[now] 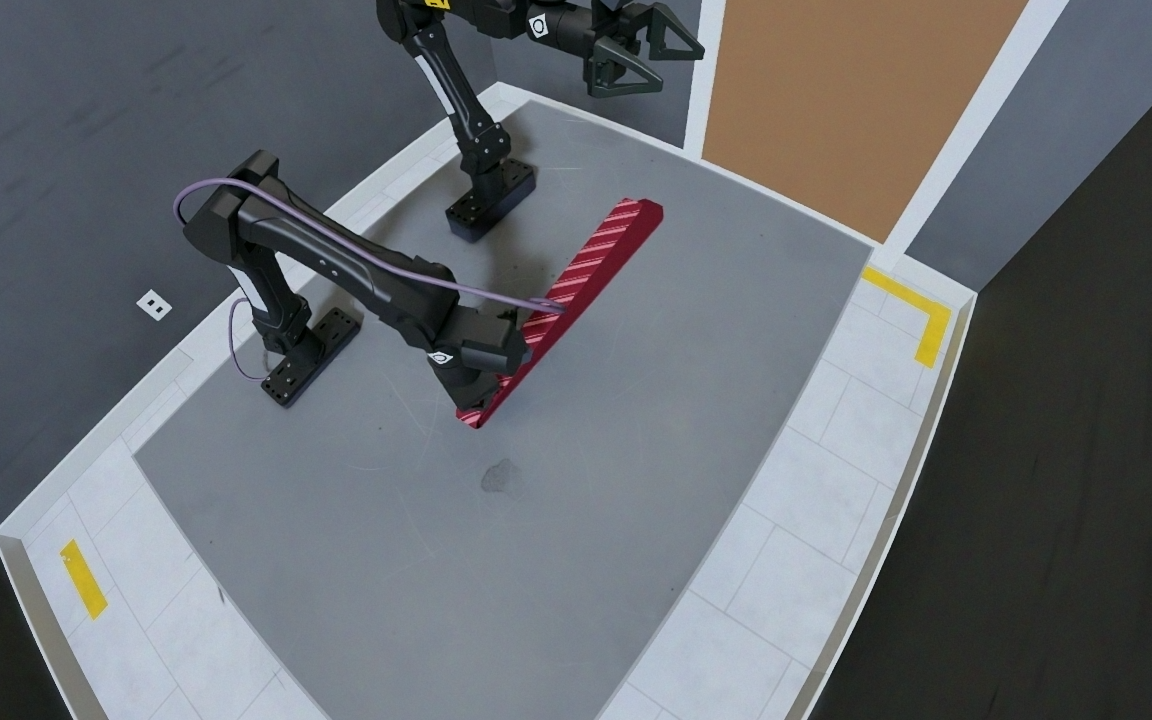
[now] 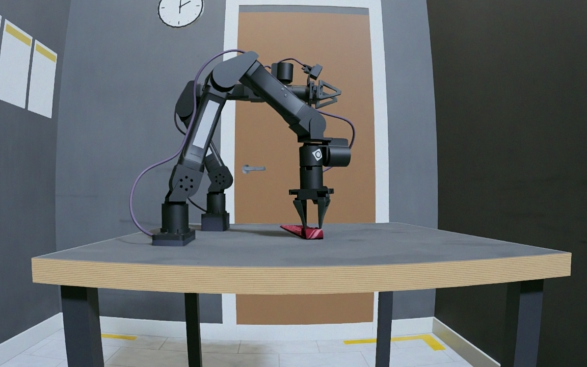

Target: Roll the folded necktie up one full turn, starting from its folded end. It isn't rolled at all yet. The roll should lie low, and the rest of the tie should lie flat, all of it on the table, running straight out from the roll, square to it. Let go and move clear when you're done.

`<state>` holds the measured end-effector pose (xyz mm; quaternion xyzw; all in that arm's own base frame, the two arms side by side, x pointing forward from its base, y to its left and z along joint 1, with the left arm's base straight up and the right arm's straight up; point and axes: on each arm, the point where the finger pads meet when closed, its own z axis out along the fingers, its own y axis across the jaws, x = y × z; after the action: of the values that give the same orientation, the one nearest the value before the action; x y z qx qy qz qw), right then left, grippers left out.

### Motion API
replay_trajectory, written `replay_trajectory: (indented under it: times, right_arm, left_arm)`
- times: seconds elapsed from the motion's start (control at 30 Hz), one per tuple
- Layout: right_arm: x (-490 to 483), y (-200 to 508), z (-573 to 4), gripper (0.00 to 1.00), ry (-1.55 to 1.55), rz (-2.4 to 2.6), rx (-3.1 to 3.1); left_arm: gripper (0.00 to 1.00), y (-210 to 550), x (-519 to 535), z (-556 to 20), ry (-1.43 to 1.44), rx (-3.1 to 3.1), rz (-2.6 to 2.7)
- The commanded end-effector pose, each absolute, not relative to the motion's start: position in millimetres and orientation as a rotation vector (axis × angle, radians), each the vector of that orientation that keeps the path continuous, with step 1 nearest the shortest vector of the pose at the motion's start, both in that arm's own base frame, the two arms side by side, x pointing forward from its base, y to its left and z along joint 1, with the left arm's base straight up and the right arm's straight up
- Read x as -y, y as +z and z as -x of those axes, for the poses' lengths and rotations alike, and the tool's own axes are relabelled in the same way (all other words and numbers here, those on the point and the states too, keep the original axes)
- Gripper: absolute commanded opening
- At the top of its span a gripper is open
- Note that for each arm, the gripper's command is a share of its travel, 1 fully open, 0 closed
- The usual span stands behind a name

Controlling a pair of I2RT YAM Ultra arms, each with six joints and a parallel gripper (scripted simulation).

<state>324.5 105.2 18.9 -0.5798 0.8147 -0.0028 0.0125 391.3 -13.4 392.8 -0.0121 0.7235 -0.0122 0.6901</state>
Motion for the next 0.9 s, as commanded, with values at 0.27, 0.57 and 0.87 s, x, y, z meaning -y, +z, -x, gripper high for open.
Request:
replay_trajectory:
  times: [0.27,0.57,0.87]
  right_arm:
    - [-105.8,16.5,-324.9,0.38,0.002,1.780,-2.552]
    - [-105.8,16.5,-324.9,0.38,0.002,1.768,-2.560]
    - [-105.8,16.5,-324.9,0.38,0.002,1.759,-2.566]
  left_arm:
    - [1.00,413.7,13.8,-390.2,-0.044,-1.570,0.029]
    - [1.00,413.7,13.8,-390.2,-0.044,-1.570,0.029]
    - [1.00,413.7,13.8,-390.2,-0.044,-1.570,0.029]
